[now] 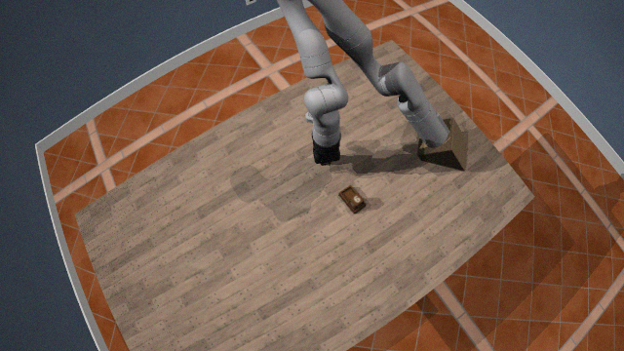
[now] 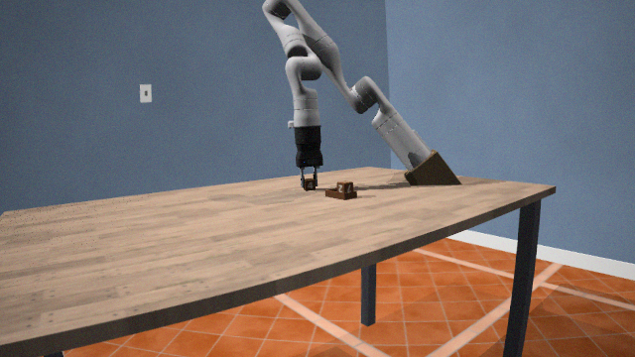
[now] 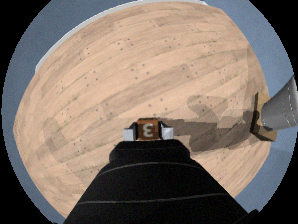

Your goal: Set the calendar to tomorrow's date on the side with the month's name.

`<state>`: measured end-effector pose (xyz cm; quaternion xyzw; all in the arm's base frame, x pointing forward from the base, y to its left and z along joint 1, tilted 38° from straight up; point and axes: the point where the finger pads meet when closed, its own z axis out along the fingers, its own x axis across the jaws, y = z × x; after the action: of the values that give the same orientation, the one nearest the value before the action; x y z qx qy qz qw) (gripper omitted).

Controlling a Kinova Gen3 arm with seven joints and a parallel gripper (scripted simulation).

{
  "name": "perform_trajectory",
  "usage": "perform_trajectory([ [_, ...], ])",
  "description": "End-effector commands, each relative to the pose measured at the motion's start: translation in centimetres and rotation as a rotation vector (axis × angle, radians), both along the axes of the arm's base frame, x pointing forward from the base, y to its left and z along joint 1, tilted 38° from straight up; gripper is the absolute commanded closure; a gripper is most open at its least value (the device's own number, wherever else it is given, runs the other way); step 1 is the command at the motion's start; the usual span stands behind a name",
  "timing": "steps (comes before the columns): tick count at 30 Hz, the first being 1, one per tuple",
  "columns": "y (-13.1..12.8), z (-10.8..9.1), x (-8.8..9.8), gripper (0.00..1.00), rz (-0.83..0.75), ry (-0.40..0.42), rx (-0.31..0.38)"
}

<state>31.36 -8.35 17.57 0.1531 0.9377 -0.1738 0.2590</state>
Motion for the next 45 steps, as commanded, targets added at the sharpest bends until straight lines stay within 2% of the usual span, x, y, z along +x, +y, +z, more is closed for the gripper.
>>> perform_trajectory([
  [1, 0.02, 0.01, 0.01, 0.4, 0.0, -0.001, 0.0],
  [31, 0.02, 0.01, 0.01, 0.4, 0.0, -0.001, 0.0],
  [32, 0.02, 0.01, 0.01, 0.34, 0.0, -0.001, 0.0],
  [34, 0.02, 0.01, 0.01, 0.34, 0.0, -0.001, 0.0],
  [35, 0.02, 0.01, 0.01, 0.28, 0.0, -0.001, 0.0],
  [39, 0.02, 0.01, 0.01, 0.28, 0.0, -0.001, 0.0],
  [40, 0.02, 0.01, 0.01, 0.22, 0.0, -0.001, 0.0],
  [42, 0.02, 0.01, 0.01, 0.22, 0.0, -0.001, 0.0],
  [43, 0.02, 0.01, 0.01, 0.16, 0.0, -0.001, 0.0],
  [45, 0.02, 0.01, 0.01, 0.16, 0.0, -0.001, 0.0],
])
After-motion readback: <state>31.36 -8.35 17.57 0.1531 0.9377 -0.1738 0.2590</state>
